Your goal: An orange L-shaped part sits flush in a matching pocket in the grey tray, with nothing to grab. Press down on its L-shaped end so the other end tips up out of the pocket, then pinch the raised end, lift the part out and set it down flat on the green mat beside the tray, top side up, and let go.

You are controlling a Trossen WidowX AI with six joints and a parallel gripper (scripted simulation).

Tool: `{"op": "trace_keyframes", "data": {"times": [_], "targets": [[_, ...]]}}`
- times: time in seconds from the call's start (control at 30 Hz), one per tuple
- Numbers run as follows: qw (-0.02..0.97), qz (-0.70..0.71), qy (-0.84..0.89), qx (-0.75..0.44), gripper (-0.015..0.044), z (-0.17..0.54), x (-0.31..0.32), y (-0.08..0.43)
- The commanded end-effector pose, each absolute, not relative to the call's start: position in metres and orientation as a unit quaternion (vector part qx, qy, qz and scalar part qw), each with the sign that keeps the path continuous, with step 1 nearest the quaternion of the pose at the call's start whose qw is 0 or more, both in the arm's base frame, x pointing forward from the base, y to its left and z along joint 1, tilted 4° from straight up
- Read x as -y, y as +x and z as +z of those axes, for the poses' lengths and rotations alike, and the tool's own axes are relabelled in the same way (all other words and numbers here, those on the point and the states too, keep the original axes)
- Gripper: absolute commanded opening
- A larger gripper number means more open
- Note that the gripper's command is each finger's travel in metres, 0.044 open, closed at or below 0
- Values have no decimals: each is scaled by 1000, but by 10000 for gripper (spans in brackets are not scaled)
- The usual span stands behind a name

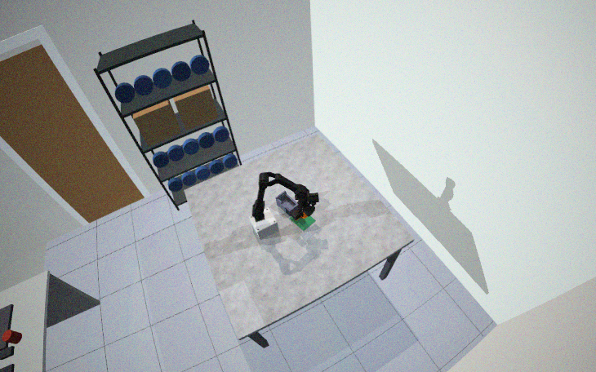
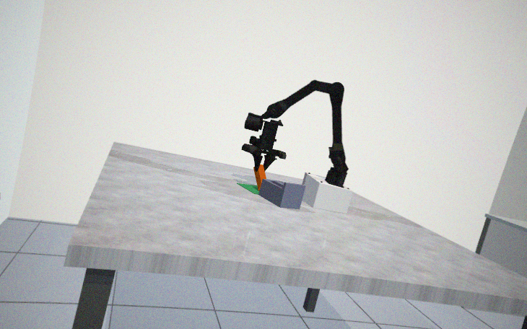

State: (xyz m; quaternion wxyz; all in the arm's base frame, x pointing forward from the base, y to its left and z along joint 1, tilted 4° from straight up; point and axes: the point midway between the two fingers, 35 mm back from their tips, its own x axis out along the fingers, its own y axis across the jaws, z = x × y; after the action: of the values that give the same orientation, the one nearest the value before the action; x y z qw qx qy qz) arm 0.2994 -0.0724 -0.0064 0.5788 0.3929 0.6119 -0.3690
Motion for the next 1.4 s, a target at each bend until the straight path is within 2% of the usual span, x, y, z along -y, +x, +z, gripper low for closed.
{"op": "trace_keyframes", "data": {"times": [0.0,0.07,0.4,0.57,0.7,1.37], "targets": [[579,-372,393,-610,0,-7,73,299],[579,-369,393,-612,0,-7,72,299],[579,-369,393,-612,262,-4,73,300],[579,-371,393,-611,394,47,76,304],[579,-372,393,-610,400,82,77,302],[582,-370,397,-605,400,78,77,305]]}}
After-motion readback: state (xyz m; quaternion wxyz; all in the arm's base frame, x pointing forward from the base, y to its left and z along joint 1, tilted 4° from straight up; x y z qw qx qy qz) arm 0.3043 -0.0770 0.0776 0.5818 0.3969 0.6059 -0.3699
